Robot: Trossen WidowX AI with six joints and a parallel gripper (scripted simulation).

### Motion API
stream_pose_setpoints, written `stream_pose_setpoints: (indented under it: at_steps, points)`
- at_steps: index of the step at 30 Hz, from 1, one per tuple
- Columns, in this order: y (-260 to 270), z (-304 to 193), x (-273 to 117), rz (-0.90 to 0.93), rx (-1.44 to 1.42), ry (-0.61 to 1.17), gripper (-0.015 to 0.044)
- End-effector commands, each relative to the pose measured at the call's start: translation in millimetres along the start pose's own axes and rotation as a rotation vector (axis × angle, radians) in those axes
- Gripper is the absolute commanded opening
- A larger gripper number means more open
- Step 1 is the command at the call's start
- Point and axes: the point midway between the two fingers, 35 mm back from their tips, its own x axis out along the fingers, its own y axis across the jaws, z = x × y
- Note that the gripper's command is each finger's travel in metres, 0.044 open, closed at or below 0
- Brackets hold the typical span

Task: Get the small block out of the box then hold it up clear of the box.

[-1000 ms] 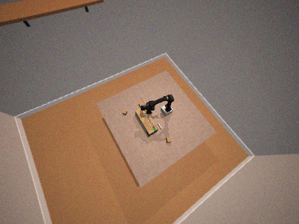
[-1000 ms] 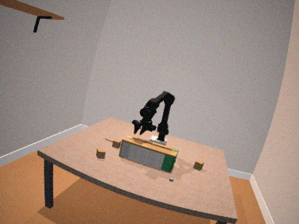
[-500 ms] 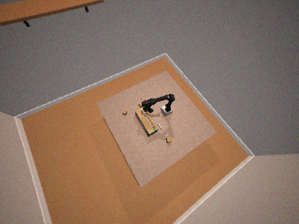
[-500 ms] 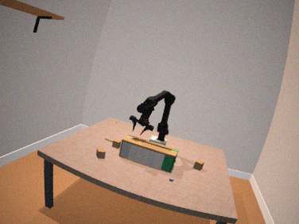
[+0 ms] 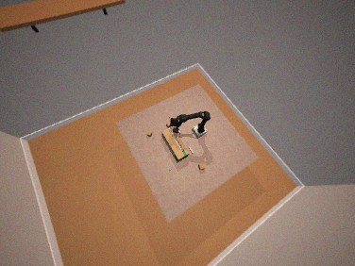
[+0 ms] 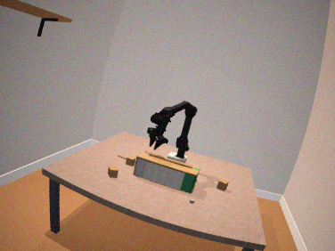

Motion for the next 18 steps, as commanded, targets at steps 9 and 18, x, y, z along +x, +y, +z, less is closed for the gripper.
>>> stream_pose_setpoints:
  at_steps: [9,18]
  points:
    - [-22,-7,-1,0.141,1.434,0.099,0.0285]
    - [-29,-8,-4,0.177,1.978,0.181,0.0285]
